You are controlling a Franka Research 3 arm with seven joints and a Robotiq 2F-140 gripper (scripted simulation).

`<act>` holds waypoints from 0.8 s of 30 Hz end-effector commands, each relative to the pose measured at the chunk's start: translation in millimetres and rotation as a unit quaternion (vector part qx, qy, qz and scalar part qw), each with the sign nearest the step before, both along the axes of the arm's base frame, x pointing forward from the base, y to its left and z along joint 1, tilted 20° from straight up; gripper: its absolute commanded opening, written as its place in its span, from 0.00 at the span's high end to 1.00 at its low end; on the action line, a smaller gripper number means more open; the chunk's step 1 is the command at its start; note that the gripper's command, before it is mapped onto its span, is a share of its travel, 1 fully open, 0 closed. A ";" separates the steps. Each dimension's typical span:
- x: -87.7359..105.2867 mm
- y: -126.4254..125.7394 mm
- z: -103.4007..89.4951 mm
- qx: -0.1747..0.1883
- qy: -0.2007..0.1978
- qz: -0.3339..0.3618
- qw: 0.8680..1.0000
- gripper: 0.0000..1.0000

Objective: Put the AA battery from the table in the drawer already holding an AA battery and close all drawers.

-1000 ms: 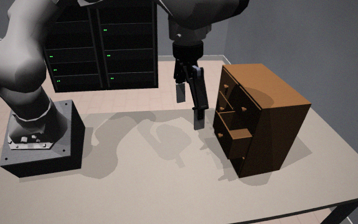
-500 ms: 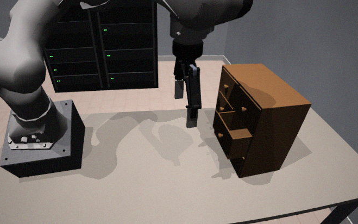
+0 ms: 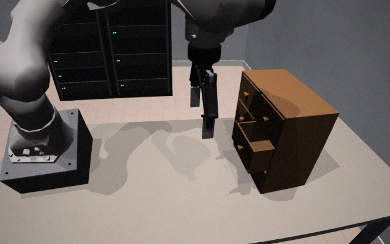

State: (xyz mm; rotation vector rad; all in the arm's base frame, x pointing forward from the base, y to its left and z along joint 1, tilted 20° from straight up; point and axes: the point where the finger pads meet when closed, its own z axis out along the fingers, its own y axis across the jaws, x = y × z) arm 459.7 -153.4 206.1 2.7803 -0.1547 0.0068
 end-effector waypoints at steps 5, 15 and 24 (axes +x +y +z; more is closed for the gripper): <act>0.1 0.3 0.6 0.001 -0.001 -0.005 1.000 0.00; -0.1 0.1 0.1 0.000 -0.001 -0.002 1.000 0.00; -13.7 4.6 -3.3 0.000 -0.001 -0.002 1.000 0.00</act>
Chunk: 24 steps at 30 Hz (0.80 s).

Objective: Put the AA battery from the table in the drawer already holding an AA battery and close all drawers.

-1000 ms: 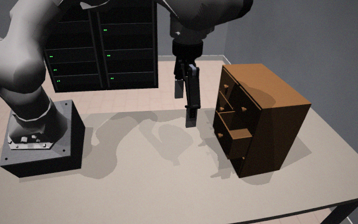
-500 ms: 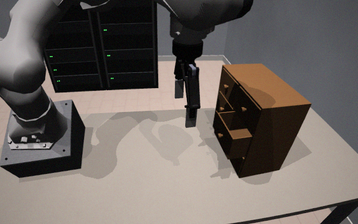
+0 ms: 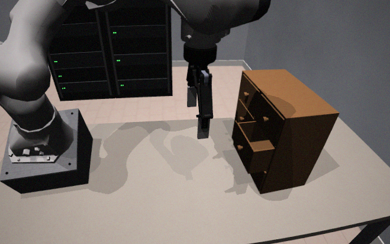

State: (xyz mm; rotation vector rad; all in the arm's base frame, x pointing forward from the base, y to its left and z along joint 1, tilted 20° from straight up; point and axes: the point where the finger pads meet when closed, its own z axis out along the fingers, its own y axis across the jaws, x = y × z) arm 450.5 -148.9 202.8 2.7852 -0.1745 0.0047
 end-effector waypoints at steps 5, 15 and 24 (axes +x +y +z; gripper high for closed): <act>-29.1 8.3 -6.3 -0.003 0.000 0.004 1.000 0.00; -72.1 22.5 -17.2 -0.002 -0.001 0.003 1.000 0.00; -84.6 26.7 -20.4 -0.002 -0.001 0.002 1.000 0.00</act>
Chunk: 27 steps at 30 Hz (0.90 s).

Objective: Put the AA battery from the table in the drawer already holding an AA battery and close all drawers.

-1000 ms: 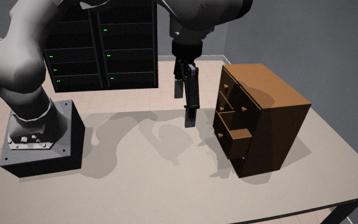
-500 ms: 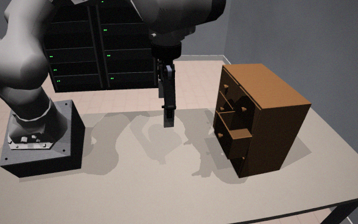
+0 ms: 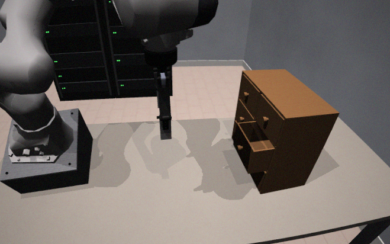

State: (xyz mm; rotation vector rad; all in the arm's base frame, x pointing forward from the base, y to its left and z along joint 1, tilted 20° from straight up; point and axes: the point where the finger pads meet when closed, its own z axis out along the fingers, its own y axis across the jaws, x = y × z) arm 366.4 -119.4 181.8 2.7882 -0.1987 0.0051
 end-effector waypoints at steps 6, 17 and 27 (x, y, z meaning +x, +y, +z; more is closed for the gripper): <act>5.2 -5.5 -4.6 -0.007 -0.020 0.018 1.000 0.00; 41.8 -22.4 -37.5 -0.025 -0.152 0.067 0.986 0.00; 62.2 -31.1 -56.8 -0.034 -0.226 0.094 0.969 0.00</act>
